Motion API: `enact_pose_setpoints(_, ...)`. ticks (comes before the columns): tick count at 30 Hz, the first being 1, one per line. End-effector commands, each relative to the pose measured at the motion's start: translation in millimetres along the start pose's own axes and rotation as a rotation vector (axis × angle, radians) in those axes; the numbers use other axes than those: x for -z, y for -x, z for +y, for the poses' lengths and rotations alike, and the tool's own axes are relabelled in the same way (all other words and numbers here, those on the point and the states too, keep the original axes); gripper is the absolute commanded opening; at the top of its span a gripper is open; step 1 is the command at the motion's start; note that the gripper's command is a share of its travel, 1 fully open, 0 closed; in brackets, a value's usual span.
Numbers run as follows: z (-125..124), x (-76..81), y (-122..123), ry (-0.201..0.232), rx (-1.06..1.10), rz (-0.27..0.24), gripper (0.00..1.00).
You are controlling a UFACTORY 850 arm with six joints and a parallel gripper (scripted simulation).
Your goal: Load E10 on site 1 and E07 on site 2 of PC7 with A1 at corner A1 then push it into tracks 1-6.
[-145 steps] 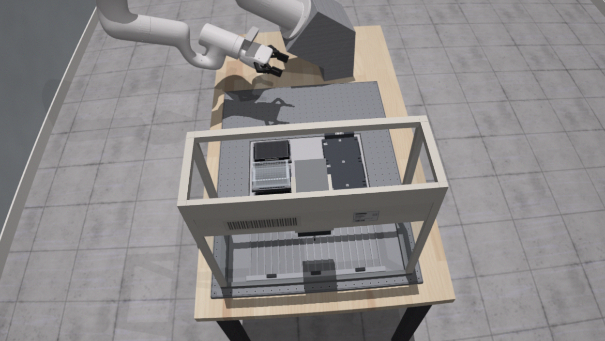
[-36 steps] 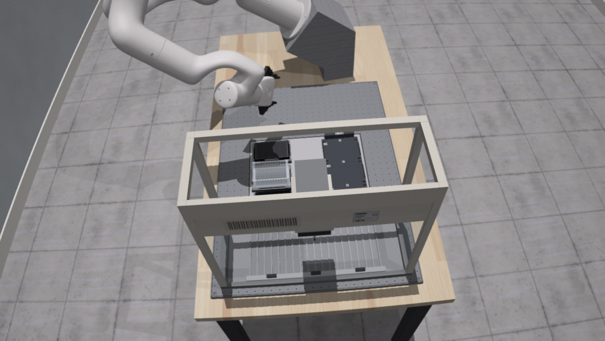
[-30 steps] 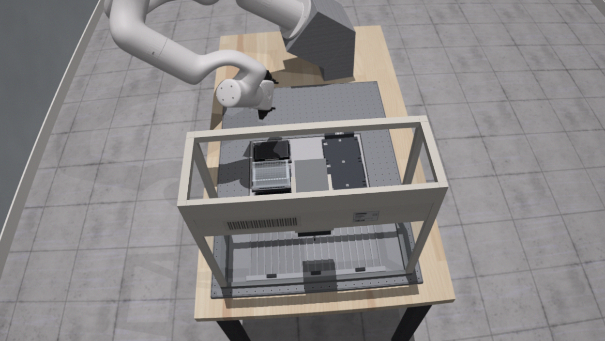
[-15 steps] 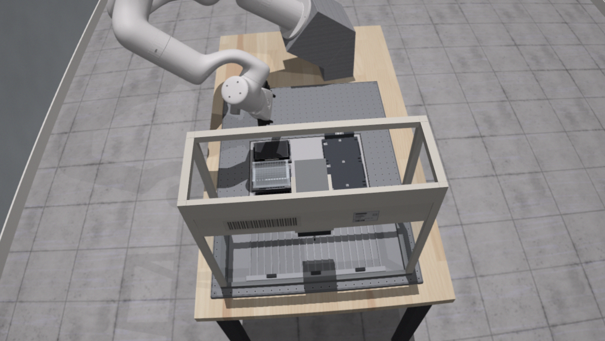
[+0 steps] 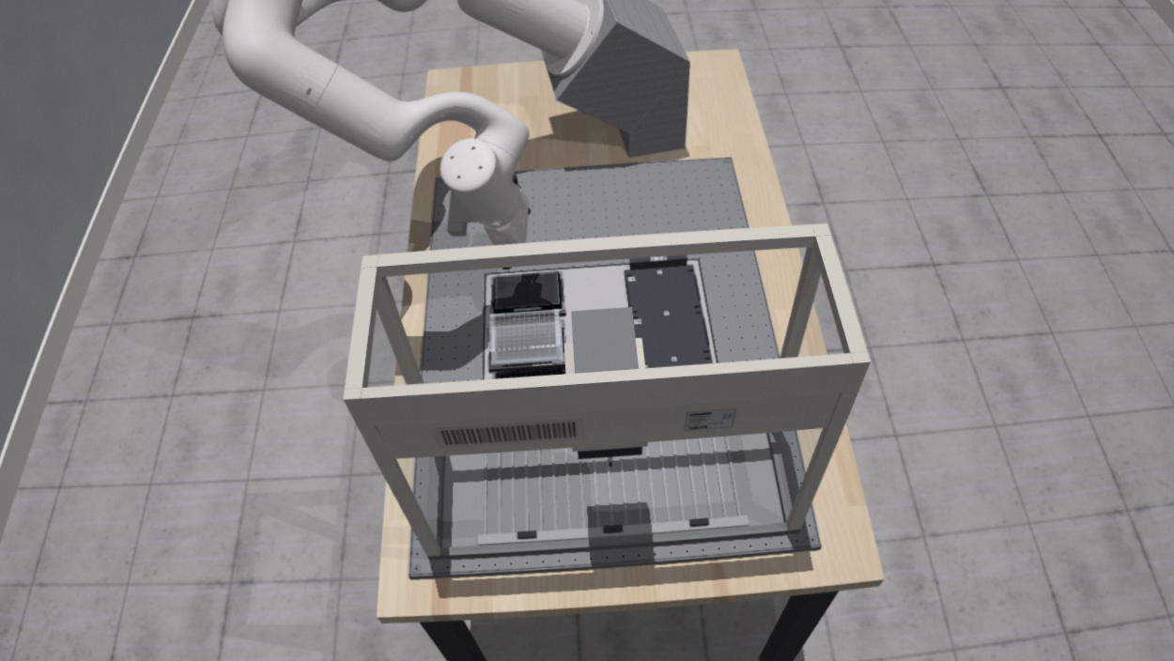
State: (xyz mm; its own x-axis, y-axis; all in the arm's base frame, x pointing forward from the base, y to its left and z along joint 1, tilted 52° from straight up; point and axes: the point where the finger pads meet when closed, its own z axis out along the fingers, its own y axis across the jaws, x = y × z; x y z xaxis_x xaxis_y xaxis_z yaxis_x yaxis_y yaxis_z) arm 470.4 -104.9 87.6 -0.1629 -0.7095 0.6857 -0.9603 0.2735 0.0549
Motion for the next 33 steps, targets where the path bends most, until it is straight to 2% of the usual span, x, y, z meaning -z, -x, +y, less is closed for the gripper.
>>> enact_pose_setpoints(1,-23,9.1,2,-0.066,0.026,0.024,1.00)
enact_pose_setpoints(3,-24,9.4,2,-0.066,0.026,0.024,1.00)
enact_pose_setpoints(6,-37,16.1,4,-0.150,0.058,0.051,1.00)
enact_pose_setpoints(11,-48,21.3,5,-0.150,0.058,0.051,1.00)
enact_pose_setpoints(14,-60,28.9,8,-0.236,0.089,0.077,1.00)
enact_pose_setpoints(18,-71,35.3,10,-0.236,0.089,0.077,1.00)
enact_pose_setpoints(21,-83,43.7,12,-0.323,0.119,0.102,1.00)
enact_pose_setpoints(25,-94,51.4,15,-0.323,0.119,0.102,1.00)
enact_pose_setpoints(26,-98,54.4,16,-0.354,0.129,0.110,1.00)
enact_pose_setpoints(28,-98,54.4,16,-0.354,0.129,0.110,1.00)
enact_pose_setpoints(30,-106,60.6,19,-0.411,0.147,0.125,1.00)
enact_pose_setpoints(33,-117,69.5,22,-0.411,0.147,0.125,1.00)
